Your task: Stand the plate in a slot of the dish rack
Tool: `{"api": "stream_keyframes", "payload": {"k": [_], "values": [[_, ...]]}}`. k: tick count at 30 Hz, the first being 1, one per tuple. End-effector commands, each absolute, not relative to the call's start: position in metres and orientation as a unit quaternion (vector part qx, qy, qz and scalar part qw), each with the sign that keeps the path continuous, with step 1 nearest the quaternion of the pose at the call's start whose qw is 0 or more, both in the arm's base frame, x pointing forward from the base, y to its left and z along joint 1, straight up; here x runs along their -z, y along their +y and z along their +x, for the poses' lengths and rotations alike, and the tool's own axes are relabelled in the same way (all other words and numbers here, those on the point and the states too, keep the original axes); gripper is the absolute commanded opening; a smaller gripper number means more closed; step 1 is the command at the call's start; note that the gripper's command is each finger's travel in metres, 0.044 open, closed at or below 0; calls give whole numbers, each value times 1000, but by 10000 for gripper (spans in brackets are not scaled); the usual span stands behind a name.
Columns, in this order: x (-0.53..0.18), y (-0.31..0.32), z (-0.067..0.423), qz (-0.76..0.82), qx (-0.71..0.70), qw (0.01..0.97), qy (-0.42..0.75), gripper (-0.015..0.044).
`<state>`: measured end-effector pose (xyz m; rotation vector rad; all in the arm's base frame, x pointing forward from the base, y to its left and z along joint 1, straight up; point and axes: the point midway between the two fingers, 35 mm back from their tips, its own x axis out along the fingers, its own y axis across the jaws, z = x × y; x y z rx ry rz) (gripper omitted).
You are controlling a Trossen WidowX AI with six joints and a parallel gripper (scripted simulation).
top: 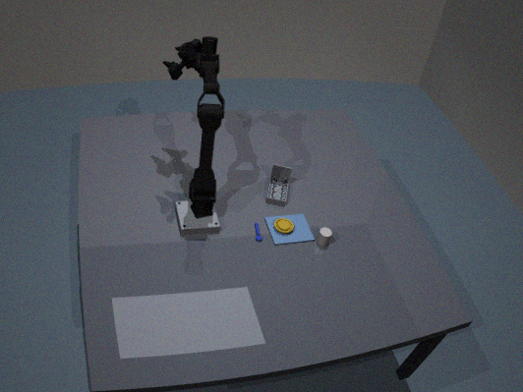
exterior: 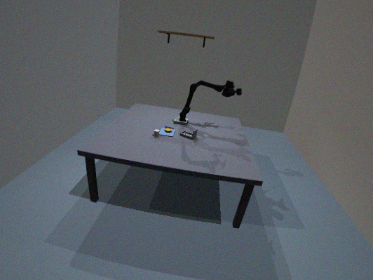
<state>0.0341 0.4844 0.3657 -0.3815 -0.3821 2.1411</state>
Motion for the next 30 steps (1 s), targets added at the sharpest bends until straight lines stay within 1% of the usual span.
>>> {"api": "stream_keyframes", "payload": {"k": [1, 9, 16, 24, 30], "values": [[-359, 479, 71, -165, -845, 495, -117, 400], [-339, 457, 153, -187, -789, 585, -33, 400], [-321, 426, 217, -199, -730, 653, 39, 400], [-298, 374, 284, -204, -650, 720, 129, 400], [-282, 325, 326, -198, -584, 762, 196, 400]]}}
